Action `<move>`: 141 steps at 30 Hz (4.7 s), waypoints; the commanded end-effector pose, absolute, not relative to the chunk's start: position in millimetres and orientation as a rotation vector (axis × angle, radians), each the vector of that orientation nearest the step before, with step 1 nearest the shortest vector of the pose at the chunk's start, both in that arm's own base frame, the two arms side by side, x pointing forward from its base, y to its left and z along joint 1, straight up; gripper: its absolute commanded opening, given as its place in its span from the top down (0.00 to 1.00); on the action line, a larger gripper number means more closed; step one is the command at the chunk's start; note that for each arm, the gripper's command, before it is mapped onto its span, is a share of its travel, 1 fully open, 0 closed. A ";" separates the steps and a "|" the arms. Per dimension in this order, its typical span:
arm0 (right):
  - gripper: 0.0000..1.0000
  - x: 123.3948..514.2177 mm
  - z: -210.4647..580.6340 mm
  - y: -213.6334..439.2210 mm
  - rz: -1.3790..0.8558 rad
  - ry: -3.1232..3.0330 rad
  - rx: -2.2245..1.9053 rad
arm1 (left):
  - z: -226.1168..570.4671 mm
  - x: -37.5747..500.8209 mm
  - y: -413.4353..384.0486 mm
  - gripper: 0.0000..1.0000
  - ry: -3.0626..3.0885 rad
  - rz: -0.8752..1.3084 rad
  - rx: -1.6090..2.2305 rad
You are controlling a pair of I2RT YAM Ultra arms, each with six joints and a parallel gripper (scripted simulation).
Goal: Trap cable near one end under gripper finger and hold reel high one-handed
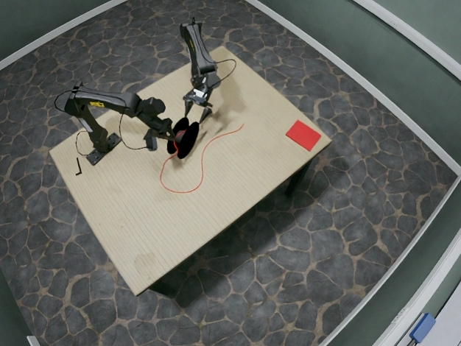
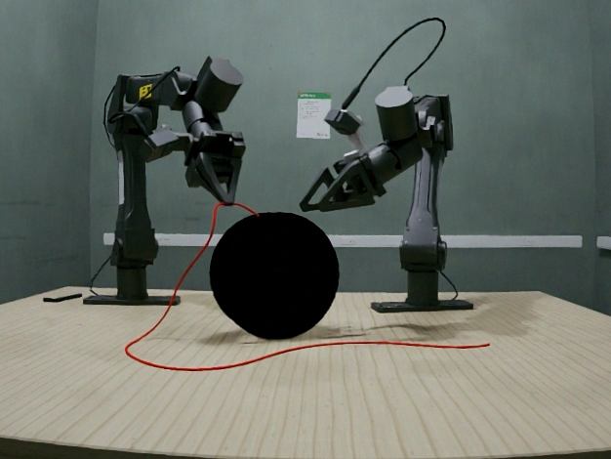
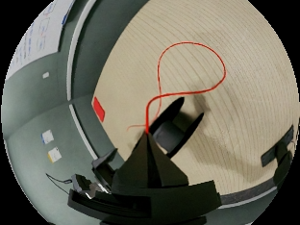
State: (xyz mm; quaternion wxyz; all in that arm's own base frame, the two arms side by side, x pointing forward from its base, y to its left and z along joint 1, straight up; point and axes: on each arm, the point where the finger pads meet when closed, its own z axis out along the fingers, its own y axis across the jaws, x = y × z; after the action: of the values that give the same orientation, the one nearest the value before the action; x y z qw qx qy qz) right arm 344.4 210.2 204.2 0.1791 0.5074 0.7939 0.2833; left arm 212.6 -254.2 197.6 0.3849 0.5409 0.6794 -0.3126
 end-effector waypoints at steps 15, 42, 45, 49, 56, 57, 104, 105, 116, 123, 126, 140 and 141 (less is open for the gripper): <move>1.00 337.4 231.5 206.9 0.842 2.209 1.414 | 209.8 212.8 -256.9 0.25 1.700 -0.799 1.382; 1.00 344.7 223.2 209.2 0.821 2.218 1.421 | 192.2 213.0 -259.5 0.25 1.736 -0.805 1.384; 1.00 344.6 220.2 208.7 0.818 2.219 1.422 | 186.7 209.8 -259.7 0.25 1.741 -0.808 1.389; 1.00 342.1 212.1 206.4 0.800 2.229 1.427 | 184.6 212.6 -262.8 0.25 1.744 -0.803 1.385; 1.00 338.8 215.2 202.9 0.804 2.224 1.426 | 180.6 215.3 -272.9 0.25 1.742 -0.801 1.384; 1.00 338.5 215.5 202.5 0.805 2.223 1.426 | 178.4 215.3 -274.2 0.25 1.745 -0.802 1.385; 1.00 343.0 221.1 210.0 0.813 2.226 1.423 | 167.3 218.9 -300.9 0.25 1.728 -0.804 1.375; 1.00 343.1 220.0 210.0 0.813 2.226 1.423 | 167.7 218.1 -300.2 0.25 1.726 -0.803 1.375; 1.00 340.7 211.1 207.8 0.792 2.237 1.429 | 169.5 220.0 -300.9 0.41 1.724 -0.802 1.373; 1.00 340.7 211.1 207.8 0.792 2.237 1.429 | 169.5 220.0 -300.8 0.62 1.723 -0.802 1.373; 1.00 340.7 211.1 207.8 0.792 2.237 1.429 | 169.5 220.0 -300.8 0.72 1.723 -0.802 1.373; 1.00 338.2 203.9 205.5 0.782 2.242 1.432 | 171.7 220.8 -301.5 1.00 1.717 -0.800 1.373; 1.00 339.4 212.4 206.2 0.799 2.232 1.427 | 172.4 220.8 -301.9 1.00 1.715 -0.799 1.374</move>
State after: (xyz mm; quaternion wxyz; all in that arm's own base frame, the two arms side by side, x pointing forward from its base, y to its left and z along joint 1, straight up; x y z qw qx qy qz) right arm 338.6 209.0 211.3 0.1796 0.5049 0.7950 0.2844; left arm 222.0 -305.1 165.3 0.3853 0.5425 0.6780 -0.3123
